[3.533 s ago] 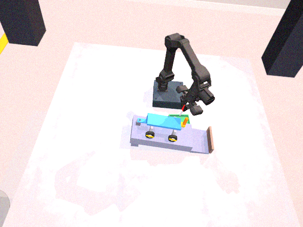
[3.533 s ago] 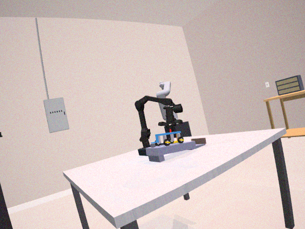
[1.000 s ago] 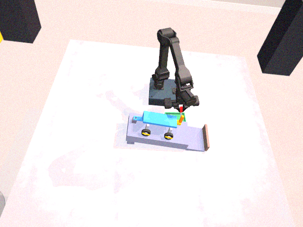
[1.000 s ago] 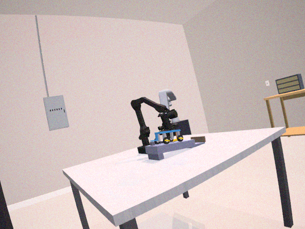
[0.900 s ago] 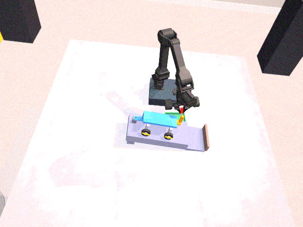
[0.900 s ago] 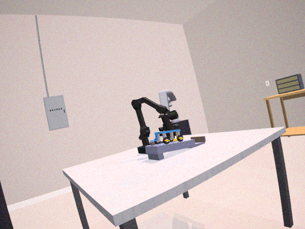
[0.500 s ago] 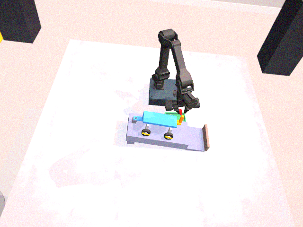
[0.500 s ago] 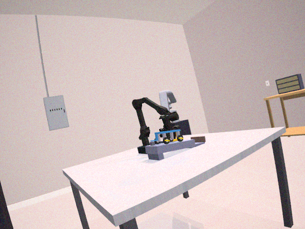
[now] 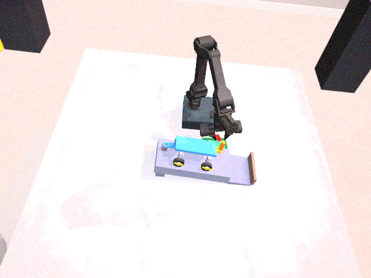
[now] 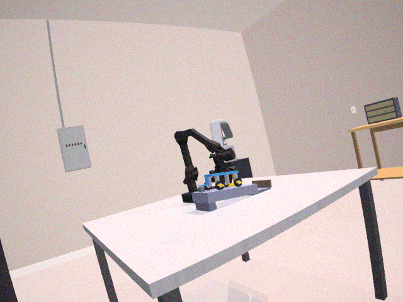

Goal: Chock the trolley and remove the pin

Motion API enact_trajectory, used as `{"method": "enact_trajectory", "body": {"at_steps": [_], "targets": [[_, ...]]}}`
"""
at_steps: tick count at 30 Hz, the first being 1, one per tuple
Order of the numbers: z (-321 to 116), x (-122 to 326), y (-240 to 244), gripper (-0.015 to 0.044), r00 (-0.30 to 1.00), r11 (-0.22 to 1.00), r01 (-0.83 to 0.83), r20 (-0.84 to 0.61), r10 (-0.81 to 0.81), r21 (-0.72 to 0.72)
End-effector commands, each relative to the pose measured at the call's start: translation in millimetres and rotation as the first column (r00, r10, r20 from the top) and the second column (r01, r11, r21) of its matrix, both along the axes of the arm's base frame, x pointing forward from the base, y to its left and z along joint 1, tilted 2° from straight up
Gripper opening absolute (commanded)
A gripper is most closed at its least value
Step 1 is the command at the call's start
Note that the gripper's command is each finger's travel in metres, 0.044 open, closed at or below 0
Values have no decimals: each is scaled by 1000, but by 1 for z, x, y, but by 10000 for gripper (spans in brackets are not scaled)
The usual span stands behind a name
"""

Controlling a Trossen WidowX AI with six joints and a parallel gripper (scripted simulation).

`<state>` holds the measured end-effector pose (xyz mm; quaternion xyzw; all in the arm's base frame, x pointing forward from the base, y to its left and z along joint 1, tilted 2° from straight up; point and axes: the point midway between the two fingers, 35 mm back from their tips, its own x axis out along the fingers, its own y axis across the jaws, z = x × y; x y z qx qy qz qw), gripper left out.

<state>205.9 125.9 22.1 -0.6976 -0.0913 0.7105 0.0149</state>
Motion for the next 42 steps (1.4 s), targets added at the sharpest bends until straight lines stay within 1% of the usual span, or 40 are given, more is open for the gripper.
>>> {"method": "enact_trajectory", "body": {"at_steps": [1, 42], "targets": [[-1, 0, -3, 190, 1000, 1000, -2, -1, 2, 4], [-15, 3, -27, 190, 1000, 1000, -2, -1, 2, 2]]}}
